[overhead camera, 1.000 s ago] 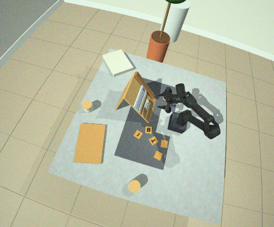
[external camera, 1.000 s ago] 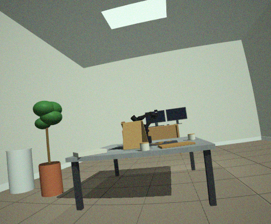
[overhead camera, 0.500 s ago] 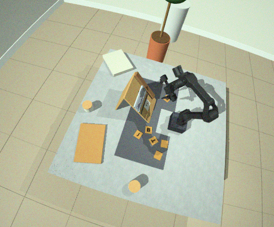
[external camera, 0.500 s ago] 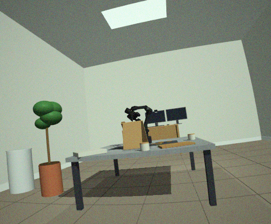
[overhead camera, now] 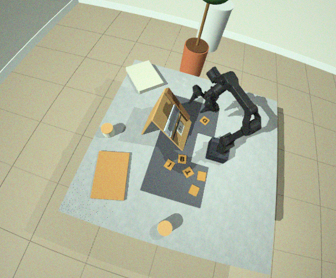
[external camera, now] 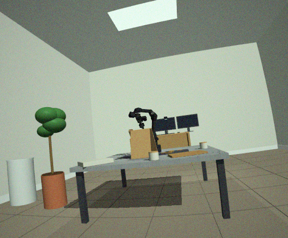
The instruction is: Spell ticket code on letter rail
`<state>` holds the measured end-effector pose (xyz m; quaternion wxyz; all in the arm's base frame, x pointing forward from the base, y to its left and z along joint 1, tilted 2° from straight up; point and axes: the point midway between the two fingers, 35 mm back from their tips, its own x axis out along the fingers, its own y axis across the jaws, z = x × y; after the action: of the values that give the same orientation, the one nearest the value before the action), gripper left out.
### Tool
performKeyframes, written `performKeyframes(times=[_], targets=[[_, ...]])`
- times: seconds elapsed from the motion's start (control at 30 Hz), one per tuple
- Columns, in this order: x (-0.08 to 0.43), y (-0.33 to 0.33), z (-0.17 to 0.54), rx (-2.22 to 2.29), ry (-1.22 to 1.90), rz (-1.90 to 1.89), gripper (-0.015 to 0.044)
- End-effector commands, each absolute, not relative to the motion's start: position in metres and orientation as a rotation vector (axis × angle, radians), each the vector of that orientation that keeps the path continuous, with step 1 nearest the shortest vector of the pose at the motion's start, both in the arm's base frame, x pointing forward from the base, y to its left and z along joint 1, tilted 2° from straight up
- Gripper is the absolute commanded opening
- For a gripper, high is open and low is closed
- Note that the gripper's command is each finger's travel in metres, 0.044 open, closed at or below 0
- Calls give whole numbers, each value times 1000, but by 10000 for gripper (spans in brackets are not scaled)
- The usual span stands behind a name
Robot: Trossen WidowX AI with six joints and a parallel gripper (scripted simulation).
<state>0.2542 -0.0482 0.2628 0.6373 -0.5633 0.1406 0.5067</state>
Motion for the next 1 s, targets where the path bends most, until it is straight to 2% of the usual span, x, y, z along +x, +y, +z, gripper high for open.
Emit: performKeyframes(times=[0.0, 0.2, 0.33, 0.67, 0.8, 0.97], targets=[[255, -49, 262, -1291, 322, 1170, 440], [254, -47, 262, -1291, 322, 1170, 440], [240, -22, 270, -1288, 321, 1171, 440], [240, -22, 270, -1288, 321, 1171, 440], [247, -16, 261, -1156, 423, 1161, 340], [265, 4, 238, -843, 682, 1094, 340]])
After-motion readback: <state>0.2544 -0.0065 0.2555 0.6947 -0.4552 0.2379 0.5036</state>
